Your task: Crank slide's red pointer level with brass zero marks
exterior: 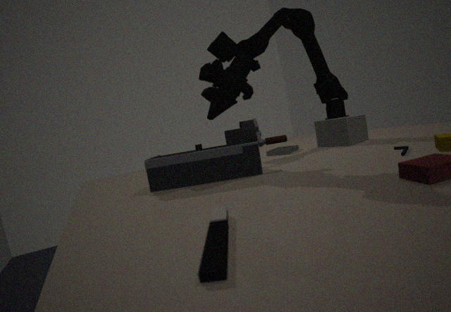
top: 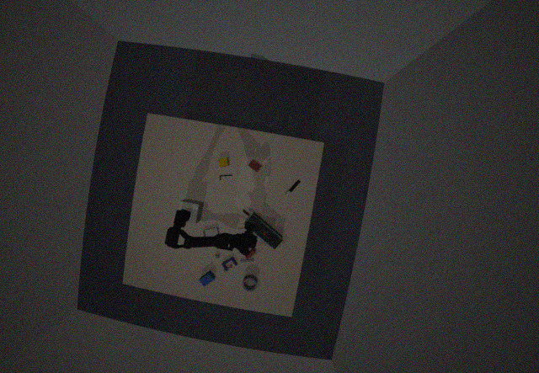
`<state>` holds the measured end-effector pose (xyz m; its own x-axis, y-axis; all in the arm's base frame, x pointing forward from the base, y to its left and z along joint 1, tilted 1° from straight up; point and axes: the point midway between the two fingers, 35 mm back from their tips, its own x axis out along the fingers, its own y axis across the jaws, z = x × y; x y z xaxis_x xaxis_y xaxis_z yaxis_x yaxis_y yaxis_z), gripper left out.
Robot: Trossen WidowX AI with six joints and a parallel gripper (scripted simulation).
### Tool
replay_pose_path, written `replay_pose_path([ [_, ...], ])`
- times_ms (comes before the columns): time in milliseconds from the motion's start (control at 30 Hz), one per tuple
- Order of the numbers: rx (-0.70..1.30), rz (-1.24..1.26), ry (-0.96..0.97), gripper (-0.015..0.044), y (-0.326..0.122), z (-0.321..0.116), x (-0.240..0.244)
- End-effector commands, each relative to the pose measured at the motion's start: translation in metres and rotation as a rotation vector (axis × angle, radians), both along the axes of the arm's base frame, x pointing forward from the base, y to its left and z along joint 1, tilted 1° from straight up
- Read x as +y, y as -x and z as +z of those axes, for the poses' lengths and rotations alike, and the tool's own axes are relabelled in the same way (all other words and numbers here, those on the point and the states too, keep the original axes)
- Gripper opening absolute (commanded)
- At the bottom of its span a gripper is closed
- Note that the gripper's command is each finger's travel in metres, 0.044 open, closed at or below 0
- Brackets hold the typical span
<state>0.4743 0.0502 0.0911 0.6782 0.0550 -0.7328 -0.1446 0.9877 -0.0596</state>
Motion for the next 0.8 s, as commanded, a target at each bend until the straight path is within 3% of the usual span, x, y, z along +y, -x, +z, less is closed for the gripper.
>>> replay_pose_path([
  [0, 0.0, 0.0, 0.0, 0.0105, 0.0, 0.0, -0.0001],
  [433, 0.0, 0.0, 0.0, 0.044, 0.0, 0.0, -0.0001],
  [467, 0.0, 0.0, 0.0, 0.044, 0.0, 0.0, -0.0001],
  [767, 0.0, 0.0, 0.0, 0.0204, 0.0, 0.0, -0.0001],
])
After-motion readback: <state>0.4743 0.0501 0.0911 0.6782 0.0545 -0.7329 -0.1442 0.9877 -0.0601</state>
